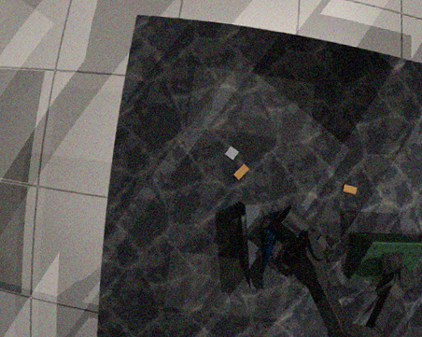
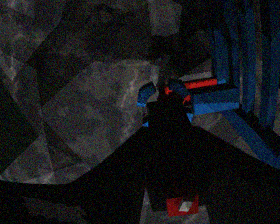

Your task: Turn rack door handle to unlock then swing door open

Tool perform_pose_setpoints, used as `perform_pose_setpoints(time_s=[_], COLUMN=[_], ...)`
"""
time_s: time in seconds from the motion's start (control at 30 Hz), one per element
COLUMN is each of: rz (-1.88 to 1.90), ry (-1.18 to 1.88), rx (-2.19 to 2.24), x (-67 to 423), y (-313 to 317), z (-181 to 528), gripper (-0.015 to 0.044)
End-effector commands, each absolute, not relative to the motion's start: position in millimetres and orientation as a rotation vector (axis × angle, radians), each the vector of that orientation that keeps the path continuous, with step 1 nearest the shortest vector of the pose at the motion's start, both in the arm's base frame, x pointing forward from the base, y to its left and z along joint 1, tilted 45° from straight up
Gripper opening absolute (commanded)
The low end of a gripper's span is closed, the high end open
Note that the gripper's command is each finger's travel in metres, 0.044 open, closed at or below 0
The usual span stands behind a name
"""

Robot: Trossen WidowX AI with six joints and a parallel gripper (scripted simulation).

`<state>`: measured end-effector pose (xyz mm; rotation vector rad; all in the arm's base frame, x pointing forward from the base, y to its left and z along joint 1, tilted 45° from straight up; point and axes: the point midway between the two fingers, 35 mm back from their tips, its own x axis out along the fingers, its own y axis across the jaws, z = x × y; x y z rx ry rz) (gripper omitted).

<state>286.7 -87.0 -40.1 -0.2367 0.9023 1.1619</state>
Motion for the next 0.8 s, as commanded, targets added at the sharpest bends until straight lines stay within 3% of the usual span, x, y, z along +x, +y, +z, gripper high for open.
perform_pose_setpoints(time_s=[0.0, 0.77], rz=[1.129, 0.932], ry=[0.937, 1.134], rx=[-0.177, 0.137], x=[280, 247], y=[-81, -45], z=[-37, -7], gripper=[0.0008, 0.0008])
